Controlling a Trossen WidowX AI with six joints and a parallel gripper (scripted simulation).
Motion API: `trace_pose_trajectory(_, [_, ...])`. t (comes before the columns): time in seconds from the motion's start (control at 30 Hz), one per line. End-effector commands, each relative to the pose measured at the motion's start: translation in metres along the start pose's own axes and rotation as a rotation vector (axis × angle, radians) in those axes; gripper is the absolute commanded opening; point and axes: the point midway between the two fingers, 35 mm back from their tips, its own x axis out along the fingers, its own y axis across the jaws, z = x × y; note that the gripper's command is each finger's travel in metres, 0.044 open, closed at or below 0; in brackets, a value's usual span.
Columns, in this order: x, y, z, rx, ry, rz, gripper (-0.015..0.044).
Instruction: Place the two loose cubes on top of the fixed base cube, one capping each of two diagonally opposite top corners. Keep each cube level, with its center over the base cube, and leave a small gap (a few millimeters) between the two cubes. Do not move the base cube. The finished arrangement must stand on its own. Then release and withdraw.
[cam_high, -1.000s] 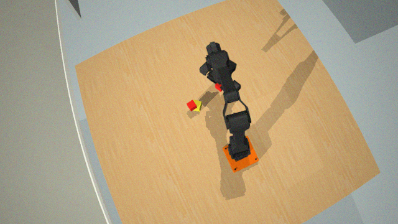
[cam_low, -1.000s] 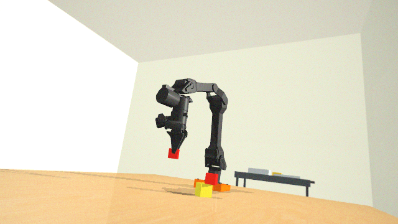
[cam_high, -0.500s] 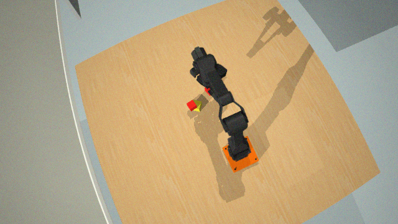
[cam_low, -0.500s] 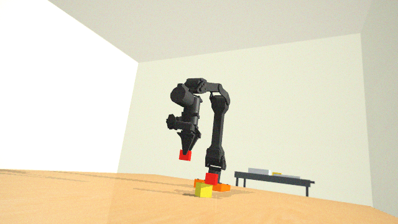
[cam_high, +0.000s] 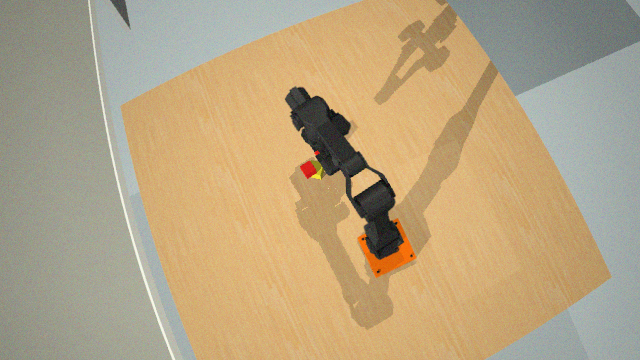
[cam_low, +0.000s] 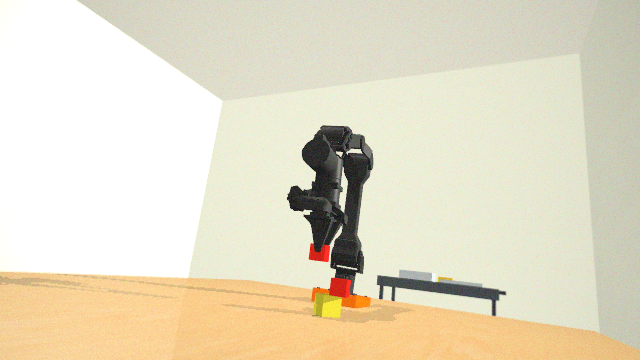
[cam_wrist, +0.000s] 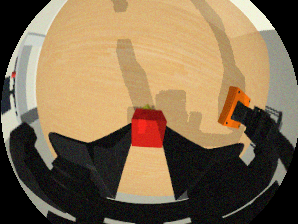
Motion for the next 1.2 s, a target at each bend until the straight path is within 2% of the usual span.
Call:
trace_pose_trajectory(0.0, [0.0,0.0,-0.01,0.031,0.006,0.003,0.0105])
trace_pose_trajectory(0.37, [0.029,-0.001,-0.012,-0.007,-0.023,0.004,0.0105])
trace_pose_trajectory(0.8, [0.031,-0.001,-0.012,-0.009,-0.025,0.004,0.0105])
trace_pose_trajectory(1.17, [0.054,0.0,-0.011,0.024,0.0,0.003,0.0105])
